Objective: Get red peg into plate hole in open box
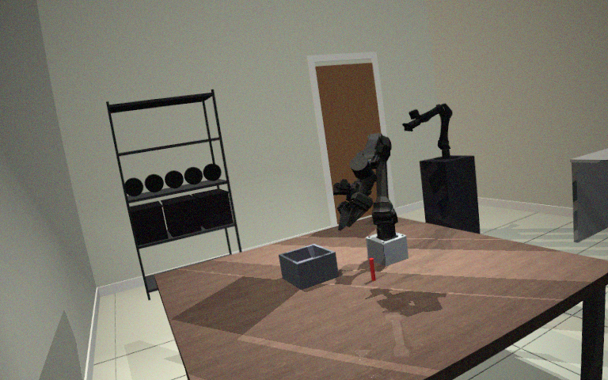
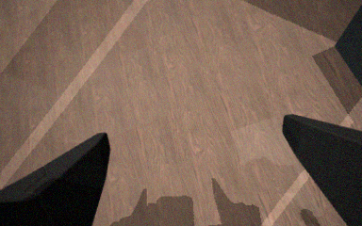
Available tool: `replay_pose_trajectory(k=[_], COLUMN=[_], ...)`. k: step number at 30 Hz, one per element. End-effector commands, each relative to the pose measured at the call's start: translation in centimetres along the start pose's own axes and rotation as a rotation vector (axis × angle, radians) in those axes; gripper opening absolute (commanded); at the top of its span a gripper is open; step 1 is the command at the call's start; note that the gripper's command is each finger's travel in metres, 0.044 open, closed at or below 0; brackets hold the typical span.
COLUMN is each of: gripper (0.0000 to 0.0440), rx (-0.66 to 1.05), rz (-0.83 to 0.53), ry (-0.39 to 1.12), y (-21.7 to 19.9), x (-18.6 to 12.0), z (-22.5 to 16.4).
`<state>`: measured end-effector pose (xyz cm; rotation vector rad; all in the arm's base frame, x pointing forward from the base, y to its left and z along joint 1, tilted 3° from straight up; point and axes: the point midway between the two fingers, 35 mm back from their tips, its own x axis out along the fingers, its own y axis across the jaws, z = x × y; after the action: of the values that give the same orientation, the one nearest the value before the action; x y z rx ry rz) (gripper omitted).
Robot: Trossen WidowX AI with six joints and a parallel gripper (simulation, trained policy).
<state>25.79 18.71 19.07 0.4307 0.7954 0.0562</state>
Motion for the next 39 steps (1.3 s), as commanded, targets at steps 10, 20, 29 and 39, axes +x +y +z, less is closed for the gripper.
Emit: replay_pose_trajectory(k=[10, 20, 29, 39], gripper=[0.0440, 0.0439, 0.0435, 0.0440], rx=[0.131, 0.281, 0.394, 0.493], rz=[-0.361, -0.595, -0.681, -0.666], ry=[0.282, 0.402, 0.431, 0.422], y=[-7.8, -11.8, -13.5, -14.6], x=[2.2, 2.3, 3.6, 6.0], z=[-6.4, -10.1, -12.7, -15.7])
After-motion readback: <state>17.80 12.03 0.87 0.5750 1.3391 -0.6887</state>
